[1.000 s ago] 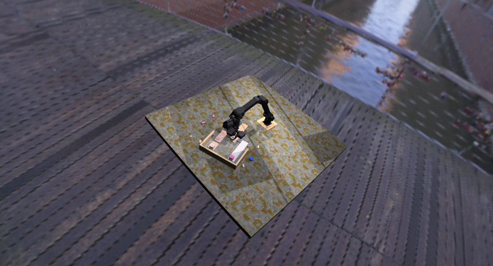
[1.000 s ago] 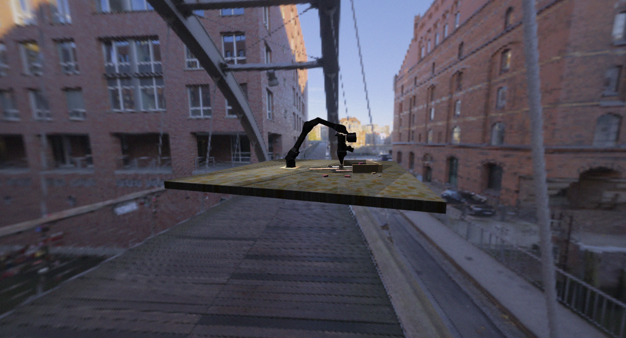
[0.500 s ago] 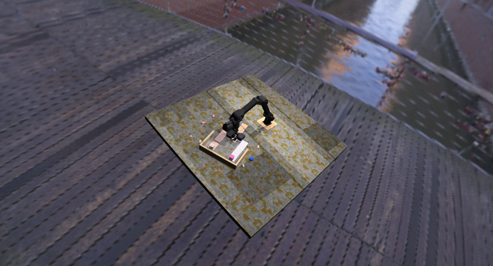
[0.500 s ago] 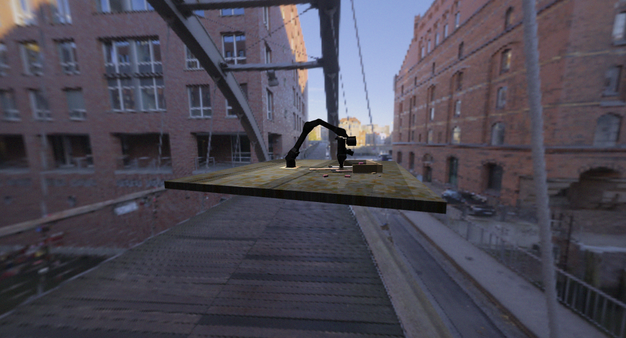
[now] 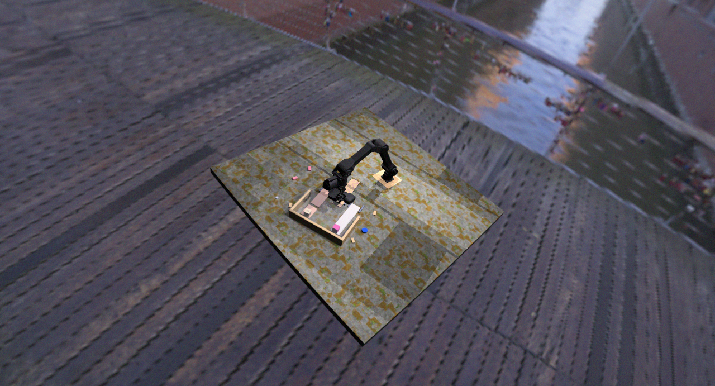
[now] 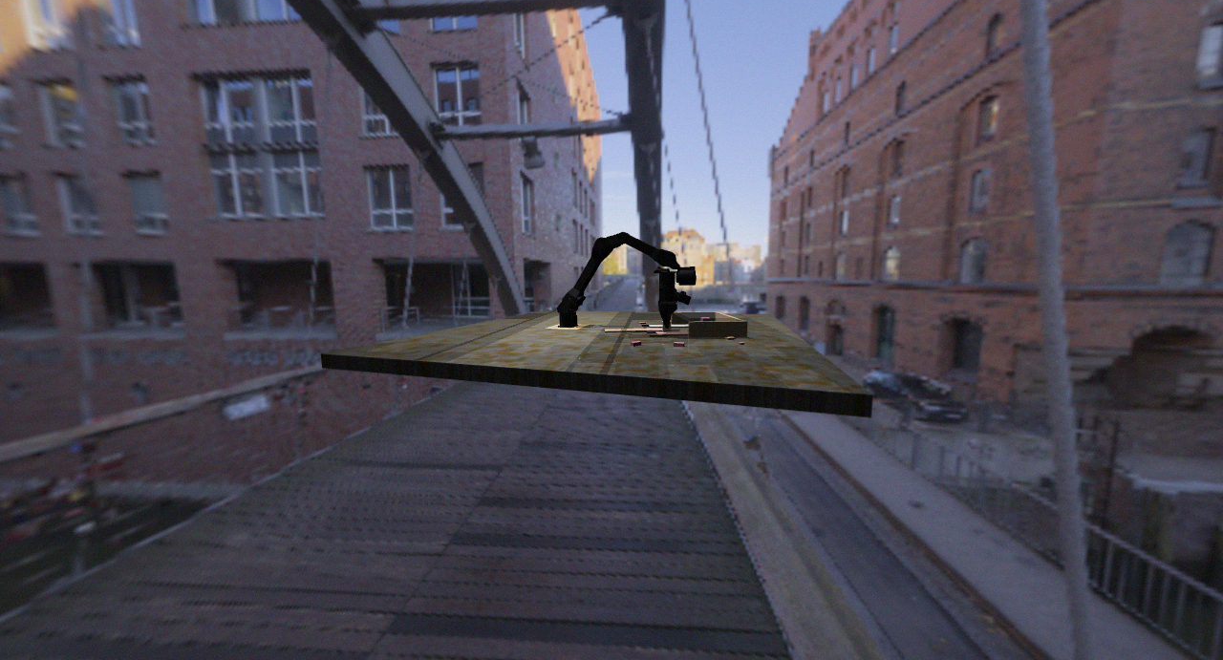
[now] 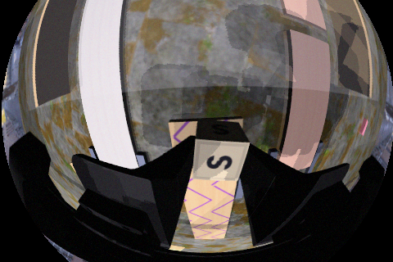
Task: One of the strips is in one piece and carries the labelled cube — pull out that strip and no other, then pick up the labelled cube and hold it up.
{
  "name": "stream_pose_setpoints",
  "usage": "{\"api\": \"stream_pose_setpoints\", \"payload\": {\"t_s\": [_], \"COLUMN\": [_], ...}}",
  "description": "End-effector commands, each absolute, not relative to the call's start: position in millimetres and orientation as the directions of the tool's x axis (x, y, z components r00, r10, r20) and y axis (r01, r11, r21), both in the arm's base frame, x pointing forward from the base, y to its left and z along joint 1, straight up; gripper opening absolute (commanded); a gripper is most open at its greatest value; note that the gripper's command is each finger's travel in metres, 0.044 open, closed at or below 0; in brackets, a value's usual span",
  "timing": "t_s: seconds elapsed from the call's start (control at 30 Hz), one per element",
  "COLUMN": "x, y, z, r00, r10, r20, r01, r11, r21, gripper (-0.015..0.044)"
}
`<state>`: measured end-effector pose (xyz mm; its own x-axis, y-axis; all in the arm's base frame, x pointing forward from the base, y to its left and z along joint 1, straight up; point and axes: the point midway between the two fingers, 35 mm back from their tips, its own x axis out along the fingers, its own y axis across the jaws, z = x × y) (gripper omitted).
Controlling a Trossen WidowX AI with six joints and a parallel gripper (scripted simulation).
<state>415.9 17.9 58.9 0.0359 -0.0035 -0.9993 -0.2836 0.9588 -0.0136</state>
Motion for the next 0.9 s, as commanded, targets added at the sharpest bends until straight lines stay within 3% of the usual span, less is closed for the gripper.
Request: {"api": "stream_pose_setpoints", "payload": {"t_s": [0.0, 0.03, 0.87], "x": [415.3, 413.6, 334.6], "y": [17.9, 17.8, 14.6], "z": [59.6, 61.1, 98.7], "r00": [0.036, 0.036, 0.029], "r10": [-0.004, -0.004, -0.003], "r20": [-0.999, -0.999, -1.000], "r01": [-0.284, -0.283, -0.280], "r11": [0.959, 0.959, 0.960], "r21": [-0.014, -0.014, -0.011], "gripper": [0.0020, 0.0000, 0.0000]}}
